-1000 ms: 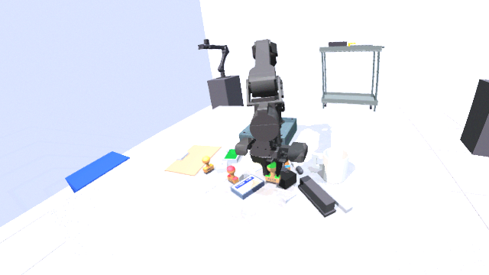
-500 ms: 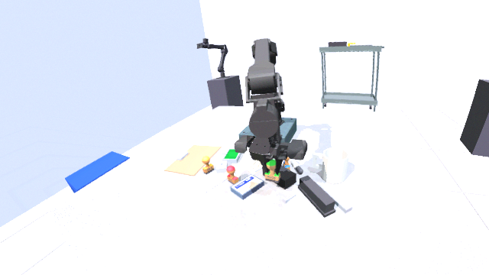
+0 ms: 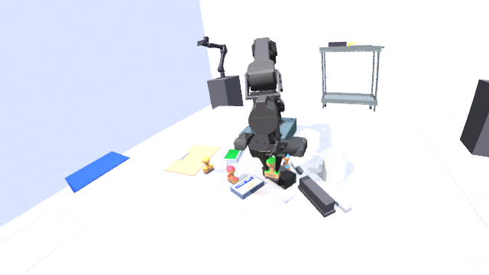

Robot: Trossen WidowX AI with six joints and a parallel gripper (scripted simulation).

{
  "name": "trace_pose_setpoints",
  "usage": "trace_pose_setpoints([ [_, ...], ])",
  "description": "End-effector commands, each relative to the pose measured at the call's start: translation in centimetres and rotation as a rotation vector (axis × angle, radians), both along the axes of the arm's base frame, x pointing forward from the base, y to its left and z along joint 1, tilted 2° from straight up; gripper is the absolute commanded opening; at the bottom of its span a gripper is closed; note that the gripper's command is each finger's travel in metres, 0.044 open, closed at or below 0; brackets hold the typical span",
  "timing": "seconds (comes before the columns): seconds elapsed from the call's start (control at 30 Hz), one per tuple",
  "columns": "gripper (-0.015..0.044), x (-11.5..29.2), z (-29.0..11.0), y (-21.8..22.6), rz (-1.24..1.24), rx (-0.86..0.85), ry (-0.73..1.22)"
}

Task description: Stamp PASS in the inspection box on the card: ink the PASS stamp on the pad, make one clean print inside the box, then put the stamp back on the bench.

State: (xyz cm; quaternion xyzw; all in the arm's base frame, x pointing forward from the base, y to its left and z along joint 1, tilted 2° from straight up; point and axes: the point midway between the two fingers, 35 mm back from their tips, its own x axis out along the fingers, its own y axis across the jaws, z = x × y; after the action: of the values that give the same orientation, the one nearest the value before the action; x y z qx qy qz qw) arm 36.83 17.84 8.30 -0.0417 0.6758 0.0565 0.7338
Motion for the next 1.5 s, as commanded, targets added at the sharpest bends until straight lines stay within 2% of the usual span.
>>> trace_pose_setpoints([
  [0.0, 0.0, 0.0, 0.2, 0.0, 0.002, 0.003, 0.002],
  [0.67, 0.0, -0.2, 1.1, -0.5, 0.003, 0.003, 0.002],
  [1.07, 0.0, -1.1, 1.6, -9.2, 0.002, -0.006, 0.005],
  [1.47, 0.0, -4.1, 1.5, -16.8, 0.002, -0.013, 0.008],
])
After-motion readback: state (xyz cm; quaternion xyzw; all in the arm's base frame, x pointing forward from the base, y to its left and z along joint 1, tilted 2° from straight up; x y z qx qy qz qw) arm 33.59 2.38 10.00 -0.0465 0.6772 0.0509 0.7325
